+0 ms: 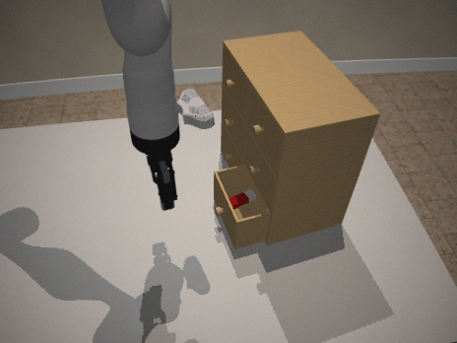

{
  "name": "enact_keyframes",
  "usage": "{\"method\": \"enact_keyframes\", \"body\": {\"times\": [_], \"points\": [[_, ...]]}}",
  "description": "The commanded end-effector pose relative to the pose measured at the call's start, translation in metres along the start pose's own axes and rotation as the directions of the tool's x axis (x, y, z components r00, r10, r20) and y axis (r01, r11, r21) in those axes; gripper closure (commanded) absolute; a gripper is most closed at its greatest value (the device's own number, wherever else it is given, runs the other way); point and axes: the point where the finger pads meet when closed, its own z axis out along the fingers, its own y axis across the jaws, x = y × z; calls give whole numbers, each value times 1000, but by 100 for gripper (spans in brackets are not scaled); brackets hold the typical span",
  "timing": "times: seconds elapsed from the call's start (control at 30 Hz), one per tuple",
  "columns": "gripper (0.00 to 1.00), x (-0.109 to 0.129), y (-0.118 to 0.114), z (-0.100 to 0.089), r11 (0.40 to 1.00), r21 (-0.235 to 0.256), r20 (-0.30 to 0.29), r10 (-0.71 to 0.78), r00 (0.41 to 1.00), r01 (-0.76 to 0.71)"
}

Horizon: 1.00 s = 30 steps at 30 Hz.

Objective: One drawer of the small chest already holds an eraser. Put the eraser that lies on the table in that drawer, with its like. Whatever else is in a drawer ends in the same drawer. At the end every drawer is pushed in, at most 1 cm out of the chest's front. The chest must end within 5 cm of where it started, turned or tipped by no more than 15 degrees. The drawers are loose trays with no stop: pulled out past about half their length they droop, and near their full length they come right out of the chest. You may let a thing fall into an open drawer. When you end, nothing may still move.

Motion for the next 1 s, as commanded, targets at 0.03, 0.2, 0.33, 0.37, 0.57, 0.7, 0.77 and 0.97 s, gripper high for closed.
{"method": "enact_keyframes", "body": {"times": [0.03,0.2,0.33,0.37,0.57,0.7,0.77,0.97], "points": [[0,0,0,-1,1000,-1,-1,3,1000,-3],[0,0,0,-1,1000,-1,-1,9,1000,-9],[0,0,0,-1,1000,-1,-1,22,1000,-22],[0,-1,0,-1,1000,-1,-1,26,1000,-26],[0,-2,0,-1,998,-1,-1,61,998,-61],[0,-2,0,-2,997,-1,-1,76,997,-76],[0,-3,0,-2,996,-1,-1,94,996,-94],[0,-4,-1,-3,987,-1,-1,159,987,-159]]}}
